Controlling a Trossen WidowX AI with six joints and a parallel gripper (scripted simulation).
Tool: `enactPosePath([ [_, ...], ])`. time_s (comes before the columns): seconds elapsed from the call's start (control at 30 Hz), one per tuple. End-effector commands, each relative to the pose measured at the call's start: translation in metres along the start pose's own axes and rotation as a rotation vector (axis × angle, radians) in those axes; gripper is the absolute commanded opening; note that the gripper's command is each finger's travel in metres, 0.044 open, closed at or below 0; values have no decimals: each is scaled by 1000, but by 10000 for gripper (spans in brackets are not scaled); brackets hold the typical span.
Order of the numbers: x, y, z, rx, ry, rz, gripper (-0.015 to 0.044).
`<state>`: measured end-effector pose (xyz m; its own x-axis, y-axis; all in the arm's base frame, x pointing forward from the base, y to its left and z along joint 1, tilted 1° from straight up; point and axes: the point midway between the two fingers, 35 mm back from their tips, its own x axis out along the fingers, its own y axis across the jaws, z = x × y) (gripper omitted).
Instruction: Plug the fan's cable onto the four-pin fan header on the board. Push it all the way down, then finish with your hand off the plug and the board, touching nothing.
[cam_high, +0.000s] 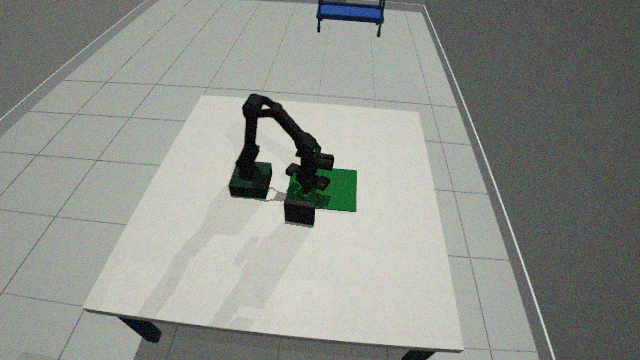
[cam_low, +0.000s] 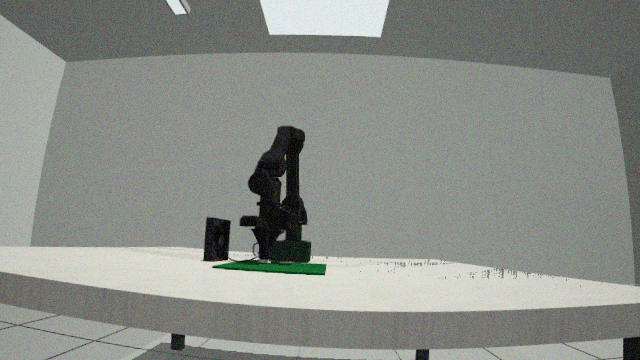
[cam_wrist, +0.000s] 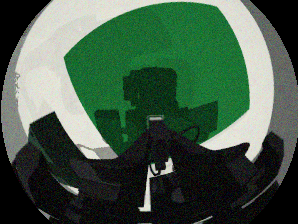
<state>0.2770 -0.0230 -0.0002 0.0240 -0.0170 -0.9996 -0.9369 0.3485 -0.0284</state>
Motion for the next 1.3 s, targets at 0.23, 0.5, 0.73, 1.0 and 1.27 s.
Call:
enactPosePath([
  [0.23, 4, 0, 0, 0, -1, 0, 53],
  [0.5, 4, 0, 0, 0, -1, 0, 260],
  [0.73, -48, 0, 0, -3, -1, -1, 260],
  [1.0, -52, -2, 9, -3, -2, -1, 260],
  [1.27, -53, 4, 119, -3, -12, -1, 260],
])
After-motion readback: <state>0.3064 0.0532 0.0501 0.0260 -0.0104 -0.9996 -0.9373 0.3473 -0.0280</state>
